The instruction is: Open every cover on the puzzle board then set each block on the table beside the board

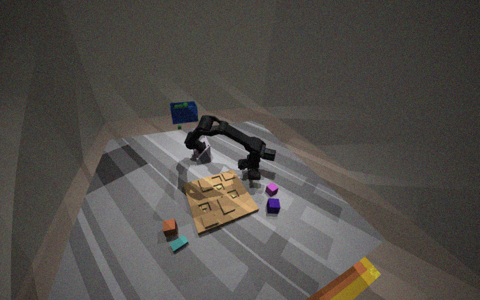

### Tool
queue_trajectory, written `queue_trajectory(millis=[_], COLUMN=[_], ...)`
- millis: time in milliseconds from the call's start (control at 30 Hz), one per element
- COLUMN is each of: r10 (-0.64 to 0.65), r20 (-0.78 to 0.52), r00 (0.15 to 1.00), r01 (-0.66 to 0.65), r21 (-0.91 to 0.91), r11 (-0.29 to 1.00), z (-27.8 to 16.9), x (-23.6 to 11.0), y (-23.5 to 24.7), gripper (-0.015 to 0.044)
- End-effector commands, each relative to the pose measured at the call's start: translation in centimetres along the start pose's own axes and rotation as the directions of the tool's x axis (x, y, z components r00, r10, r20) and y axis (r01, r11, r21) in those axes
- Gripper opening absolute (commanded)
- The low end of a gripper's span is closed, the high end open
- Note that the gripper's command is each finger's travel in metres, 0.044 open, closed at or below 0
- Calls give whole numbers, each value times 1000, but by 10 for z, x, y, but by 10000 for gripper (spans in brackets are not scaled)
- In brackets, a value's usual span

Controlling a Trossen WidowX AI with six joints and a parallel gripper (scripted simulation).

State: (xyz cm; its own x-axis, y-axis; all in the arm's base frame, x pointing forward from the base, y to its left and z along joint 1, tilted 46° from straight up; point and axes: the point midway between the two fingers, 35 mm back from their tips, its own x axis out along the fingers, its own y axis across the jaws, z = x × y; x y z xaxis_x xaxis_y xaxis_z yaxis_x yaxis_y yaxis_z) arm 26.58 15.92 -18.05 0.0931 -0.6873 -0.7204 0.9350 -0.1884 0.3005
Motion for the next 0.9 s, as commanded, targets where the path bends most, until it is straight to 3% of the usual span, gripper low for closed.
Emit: queue_trajectory(millis=[0,167,633,867], r10=[0,0,-1,-2], r20=[9,9,3,3], r00=[1000,1000,1000,1000], r01=[1,0,1,2], r21=[-6,-6,0,-3], r11=[1000,1000,1000,1000], z=[3,4,1,0], x=[8,12,6,-15], y=[-1,-1,-1,0], gripper=[80,80,440,440])
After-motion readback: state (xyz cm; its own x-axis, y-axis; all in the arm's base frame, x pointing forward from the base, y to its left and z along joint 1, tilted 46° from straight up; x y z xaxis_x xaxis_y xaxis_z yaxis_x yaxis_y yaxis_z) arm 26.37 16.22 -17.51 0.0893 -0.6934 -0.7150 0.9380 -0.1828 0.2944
